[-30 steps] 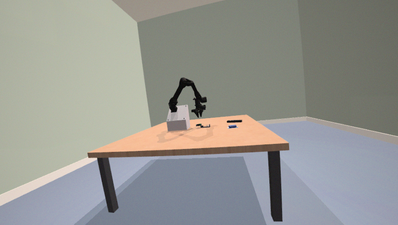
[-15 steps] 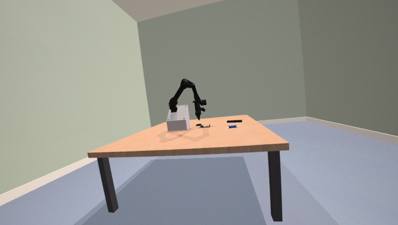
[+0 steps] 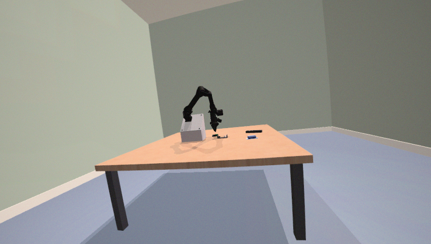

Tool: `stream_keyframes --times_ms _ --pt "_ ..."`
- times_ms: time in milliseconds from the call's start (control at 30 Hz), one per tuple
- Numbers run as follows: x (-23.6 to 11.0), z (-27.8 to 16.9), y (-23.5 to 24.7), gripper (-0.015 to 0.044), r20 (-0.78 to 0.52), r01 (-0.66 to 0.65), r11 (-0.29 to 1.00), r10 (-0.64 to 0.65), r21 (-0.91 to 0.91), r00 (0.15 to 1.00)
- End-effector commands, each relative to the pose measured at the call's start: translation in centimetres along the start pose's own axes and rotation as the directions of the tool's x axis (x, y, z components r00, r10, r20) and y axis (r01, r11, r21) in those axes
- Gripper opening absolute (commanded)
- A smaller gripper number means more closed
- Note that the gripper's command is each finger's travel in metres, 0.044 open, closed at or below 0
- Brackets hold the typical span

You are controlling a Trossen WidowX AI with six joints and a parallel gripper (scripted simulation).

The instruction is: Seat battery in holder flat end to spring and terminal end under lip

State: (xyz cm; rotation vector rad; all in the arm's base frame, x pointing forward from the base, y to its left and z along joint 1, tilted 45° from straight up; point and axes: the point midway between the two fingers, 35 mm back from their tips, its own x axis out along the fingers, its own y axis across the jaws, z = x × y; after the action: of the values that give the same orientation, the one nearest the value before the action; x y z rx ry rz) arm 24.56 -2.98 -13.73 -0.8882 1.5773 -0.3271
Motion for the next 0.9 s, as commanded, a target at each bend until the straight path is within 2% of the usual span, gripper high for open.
stream_keyframes --times_ms 0,867 --pt "0.8 -0.2 0.0 0.0228 -0.007 0.002 1.0 -0.002 -0.006 1.0" --pt "4.8 -0.4 -0.1 0.0228 -0.009 0.005 1.0 -0.005 -0.007 1.0"
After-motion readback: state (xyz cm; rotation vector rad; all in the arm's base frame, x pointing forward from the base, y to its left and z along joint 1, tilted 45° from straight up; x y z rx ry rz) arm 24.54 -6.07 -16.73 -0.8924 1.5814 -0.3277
